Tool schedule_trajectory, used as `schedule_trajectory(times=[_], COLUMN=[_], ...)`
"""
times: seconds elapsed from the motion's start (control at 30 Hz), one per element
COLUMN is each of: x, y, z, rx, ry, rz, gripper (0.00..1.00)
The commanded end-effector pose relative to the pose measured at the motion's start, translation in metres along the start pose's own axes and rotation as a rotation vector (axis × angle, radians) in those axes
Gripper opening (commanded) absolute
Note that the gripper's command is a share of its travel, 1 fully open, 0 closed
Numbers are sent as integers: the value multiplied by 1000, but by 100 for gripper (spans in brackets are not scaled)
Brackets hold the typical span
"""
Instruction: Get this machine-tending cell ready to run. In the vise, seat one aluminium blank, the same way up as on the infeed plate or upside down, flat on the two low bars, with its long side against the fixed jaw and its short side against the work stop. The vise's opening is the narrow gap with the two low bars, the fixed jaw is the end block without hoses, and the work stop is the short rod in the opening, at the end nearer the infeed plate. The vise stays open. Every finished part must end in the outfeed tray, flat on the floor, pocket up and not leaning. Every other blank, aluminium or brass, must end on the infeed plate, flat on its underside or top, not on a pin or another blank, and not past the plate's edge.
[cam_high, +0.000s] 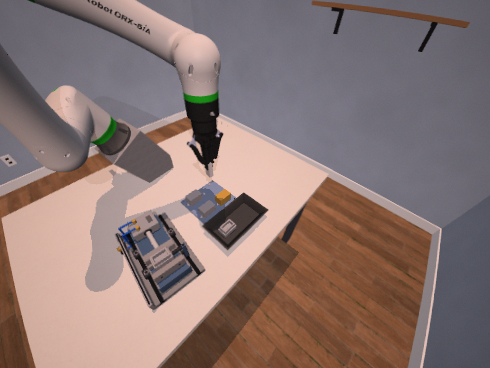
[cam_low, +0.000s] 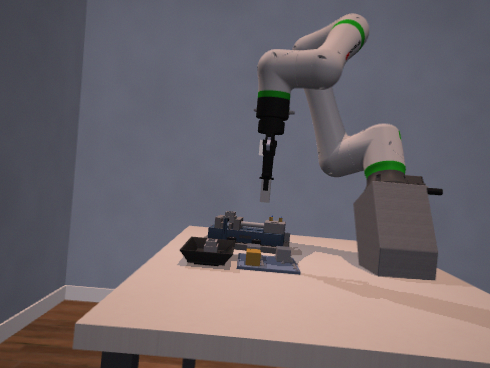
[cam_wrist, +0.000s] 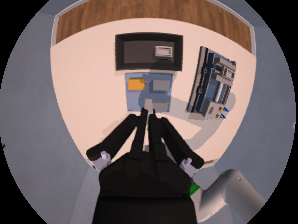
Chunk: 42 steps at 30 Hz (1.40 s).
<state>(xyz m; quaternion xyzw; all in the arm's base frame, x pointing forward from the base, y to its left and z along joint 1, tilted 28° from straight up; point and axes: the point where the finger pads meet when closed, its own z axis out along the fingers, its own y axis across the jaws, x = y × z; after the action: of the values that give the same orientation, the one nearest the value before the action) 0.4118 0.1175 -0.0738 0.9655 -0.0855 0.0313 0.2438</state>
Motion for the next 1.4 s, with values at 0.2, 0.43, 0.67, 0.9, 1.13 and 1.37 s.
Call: schedule_trajectory(times=[0.2,0.43,0.67,0.9,1.13,1.37], x=[0,0,0,0,0,0], y=[0,0,0,0,0,0], z=[7,19,33,42,53,58], rx=[0,0,0,0,0,0], ry=[0,0,0,0,0,0], rz=[0,0,0,0,0,0], gripper=[0,0,0,0,0,0])
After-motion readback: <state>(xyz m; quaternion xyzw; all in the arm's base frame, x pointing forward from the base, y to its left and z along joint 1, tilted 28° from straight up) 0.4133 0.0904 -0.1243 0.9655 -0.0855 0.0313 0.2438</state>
